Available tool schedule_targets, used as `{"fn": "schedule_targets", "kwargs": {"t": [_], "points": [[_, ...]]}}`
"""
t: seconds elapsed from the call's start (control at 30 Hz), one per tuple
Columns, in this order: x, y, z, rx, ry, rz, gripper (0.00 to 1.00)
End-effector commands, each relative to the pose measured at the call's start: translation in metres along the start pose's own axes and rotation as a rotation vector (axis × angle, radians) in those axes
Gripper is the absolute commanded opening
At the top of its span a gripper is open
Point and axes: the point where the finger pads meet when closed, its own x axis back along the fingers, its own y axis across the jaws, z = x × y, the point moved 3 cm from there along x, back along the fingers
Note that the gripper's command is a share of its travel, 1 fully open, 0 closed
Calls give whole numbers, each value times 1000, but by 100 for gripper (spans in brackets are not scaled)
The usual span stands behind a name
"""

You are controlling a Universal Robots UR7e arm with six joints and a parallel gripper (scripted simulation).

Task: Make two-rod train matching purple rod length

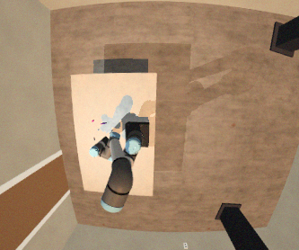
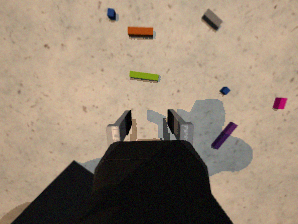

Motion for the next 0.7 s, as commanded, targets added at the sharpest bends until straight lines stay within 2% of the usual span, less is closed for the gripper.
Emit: {"fn": "schedule_targets", "kwargs": {"t": [0.0,0.3,0.67], "points": [[0,3,1,-31,0,-1,100],[1,12,3,-136,1,-1,100],[3,39,7,-442,1,-1,100]]}}
